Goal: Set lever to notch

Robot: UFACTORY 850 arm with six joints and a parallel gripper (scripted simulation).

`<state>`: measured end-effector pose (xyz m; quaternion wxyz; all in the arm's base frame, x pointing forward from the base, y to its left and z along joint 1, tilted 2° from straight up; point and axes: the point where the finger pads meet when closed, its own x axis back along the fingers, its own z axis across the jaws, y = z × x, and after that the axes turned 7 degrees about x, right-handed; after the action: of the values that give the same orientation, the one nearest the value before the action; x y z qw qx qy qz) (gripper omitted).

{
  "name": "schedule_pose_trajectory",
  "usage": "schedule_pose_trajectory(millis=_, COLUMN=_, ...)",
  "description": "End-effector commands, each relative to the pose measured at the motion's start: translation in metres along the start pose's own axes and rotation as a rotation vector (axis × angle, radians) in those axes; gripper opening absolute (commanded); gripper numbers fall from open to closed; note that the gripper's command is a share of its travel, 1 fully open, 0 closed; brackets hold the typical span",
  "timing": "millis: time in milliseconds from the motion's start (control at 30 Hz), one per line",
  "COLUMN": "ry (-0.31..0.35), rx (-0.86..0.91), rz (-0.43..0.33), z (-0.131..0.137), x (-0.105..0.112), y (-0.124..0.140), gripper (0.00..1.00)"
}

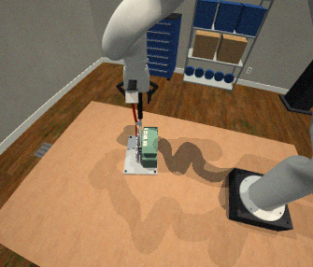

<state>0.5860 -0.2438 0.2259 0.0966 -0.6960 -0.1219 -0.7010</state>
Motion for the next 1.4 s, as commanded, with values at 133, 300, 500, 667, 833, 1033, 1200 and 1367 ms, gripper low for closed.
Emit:
schedule_pose_trajectory(millis=133, ry=0.002, rx=0.0, rz=-0.001, z=0.0006, x=0.0001, y=0.0005, gripper=0.99)
schedule_pose_trajectory(millis=300, ry=0.002, rx=0.0, rz=-0.001, z=0.0006, x=0.0001, y=0.0005, gripper=0.99)
schedule_pose_trajectory(millis=500, ry=0.002, rx=0.0, rz=-0.001, z=0.0006, x=0.0001, y=0.0005, gripper=0.0)
schedule_pose_trajectory(millis=667, ry=0.002, rx=0.0, rz=-0.001, z=0.0006, x=0.0001, y=0.0005, gripper=0.0)
schedule_pose_trajectory(millis=833, ry=0.002, rx=0.0, rz=-0.001, z=0.0006, x=0.0001, y=0.0005, gripper=0.0)
schedule_pose_trajectory(millis=1033, ry=0.002, rx=0.0, rz=-0.001, z=0.0006, x=0.0001, y=0.0005, gripper=0.0)
schedule_pose_trajectory(millis=1200, ry=0.002, rx=0.0, rz=-0.001, z=0.0006, x=0.0001, y=0.0005, gripper=0.0)
schedule_pose_trajectory(millis=1367, ry=0.002, rx=0.0, rz=-0.001, z=0.0006, x=0.0001, y=0.0005, gripper=0.0)
